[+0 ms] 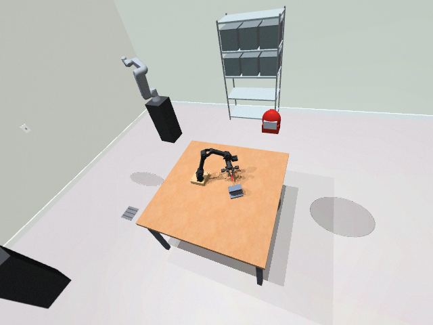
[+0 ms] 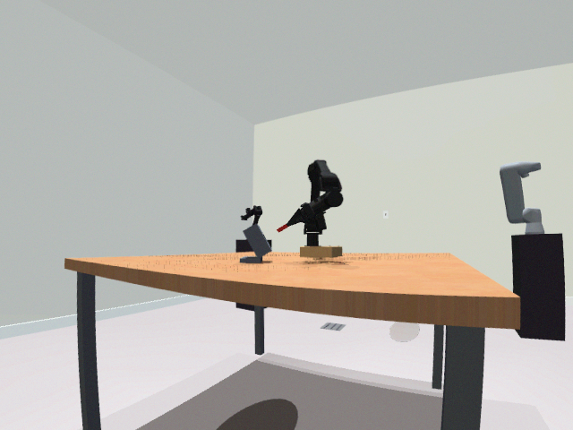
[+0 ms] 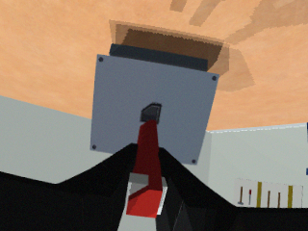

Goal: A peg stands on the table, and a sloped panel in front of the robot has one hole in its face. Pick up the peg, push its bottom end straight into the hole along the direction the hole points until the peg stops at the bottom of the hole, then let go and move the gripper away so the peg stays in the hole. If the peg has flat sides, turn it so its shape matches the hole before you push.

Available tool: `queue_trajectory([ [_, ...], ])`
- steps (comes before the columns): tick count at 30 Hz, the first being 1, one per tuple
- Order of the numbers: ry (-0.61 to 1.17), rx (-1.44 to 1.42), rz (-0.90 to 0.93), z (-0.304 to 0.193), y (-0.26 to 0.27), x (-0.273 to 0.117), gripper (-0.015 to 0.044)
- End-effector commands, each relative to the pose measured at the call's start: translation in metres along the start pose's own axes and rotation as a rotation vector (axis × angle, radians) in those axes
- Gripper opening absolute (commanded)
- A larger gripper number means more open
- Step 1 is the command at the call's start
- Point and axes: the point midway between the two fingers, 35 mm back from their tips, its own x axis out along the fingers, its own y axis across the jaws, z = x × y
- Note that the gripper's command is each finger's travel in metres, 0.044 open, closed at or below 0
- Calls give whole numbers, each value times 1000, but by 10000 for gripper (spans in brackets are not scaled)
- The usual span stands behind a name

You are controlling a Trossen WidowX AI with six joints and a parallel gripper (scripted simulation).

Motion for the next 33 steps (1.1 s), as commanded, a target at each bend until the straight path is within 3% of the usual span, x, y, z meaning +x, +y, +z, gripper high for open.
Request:
queue_trajectory([
  [1, 10, -3, -5, -1, 0, 5, 0],
  [33, 35, -14, -19, -1, -2, 37, 0],
])
